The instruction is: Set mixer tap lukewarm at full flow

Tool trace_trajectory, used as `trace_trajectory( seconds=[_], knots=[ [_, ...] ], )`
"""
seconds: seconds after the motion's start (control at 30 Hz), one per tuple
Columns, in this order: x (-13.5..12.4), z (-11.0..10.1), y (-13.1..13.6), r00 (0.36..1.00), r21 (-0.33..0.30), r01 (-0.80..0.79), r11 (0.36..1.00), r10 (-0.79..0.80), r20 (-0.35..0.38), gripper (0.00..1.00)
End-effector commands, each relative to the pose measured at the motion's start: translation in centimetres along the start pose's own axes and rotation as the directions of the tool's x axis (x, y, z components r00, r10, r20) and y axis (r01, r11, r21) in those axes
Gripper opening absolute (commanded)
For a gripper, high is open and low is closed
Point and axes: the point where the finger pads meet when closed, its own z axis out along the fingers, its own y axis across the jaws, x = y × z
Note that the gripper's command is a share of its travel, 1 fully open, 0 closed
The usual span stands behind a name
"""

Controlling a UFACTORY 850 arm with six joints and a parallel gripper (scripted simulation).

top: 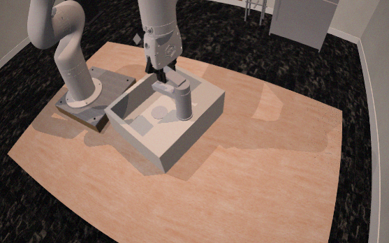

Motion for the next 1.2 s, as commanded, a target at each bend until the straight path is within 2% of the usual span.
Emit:
trace_trajectory(
  seconds=[0.0, 0.93, 0.97, 1.17],
  knots=[
    [-0.64, -1.02, 0.03, 1.0, -0.001, 0.0, 1.0, 0.0, 0.004, 0.0],
    [-0.91, -1.38, 0.03, 1.0, -0.001, 0.0, 1.0, 0.0, 0.004, 0.0],
    [-0.91, -1.38, 0.03, 1.0, -0.001, 0.0, 1.0, 0.0, 0.004, 0.71],
    [-0.91, -1.38, 0.03, 1.0, -0.001, 0.0, 1.0, 0.0, 0.004, 0.71]
  ],
)
